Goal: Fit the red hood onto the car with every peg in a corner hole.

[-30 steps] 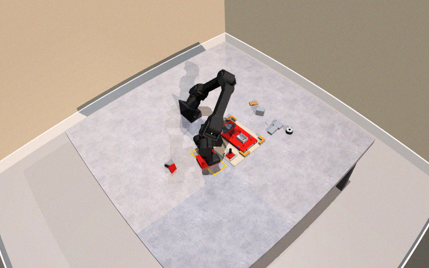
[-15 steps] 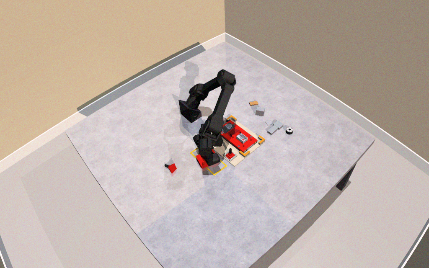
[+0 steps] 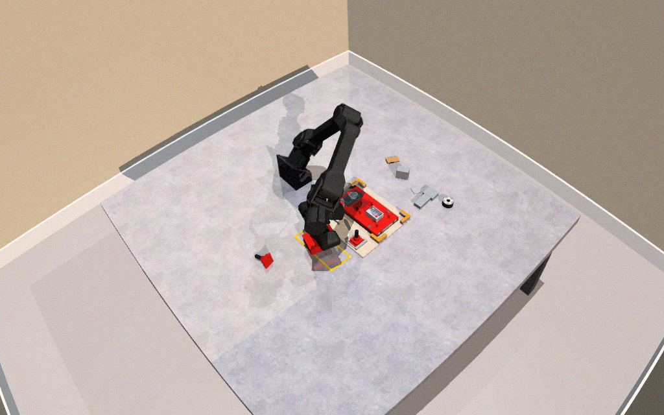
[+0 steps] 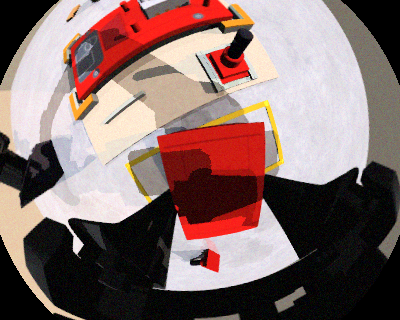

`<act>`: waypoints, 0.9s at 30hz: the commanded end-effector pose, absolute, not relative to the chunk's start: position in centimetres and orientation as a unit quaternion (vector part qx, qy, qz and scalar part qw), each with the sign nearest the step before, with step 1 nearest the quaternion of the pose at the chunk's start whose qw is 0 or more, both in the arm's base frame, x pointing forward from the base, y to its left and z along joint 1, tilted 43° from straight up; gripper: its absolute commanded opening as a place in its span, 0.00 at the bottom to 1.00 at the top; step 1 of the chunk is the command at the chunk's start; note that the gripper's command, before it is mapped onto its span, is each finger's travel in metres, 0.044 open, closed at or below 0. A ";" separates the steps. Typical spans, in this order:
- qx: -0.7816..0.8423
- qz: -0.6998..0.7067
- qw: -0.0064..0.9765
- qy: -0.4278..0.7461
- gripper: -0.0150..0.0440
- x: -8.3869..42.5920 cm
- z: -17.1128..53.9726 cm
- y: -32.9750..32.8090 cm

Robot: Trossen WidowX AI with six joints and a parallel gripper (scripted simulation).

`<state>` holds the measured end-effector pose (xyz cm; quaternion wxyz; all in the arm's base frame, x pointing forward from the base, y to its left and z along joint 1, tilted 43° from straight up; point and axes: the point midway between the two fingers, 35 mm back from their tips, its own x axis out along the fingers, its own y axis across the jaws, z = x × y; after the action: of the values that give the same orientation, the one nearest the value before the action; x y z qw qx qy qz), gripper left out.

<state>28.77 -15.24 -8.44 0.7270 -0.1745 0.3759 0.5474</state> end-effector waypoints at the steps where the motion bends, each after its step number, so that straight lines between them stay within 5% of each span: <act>1: -0.181 0.545 0.727 0.377 0.25 28.8 -7.5 -16.3; 27: -0.162 0.537 0.731 0.389 0.25 28.4 -3.3 -19.0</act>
<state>28.18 -19.37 -3.70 0.7294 -0.1705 0.3825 0.5410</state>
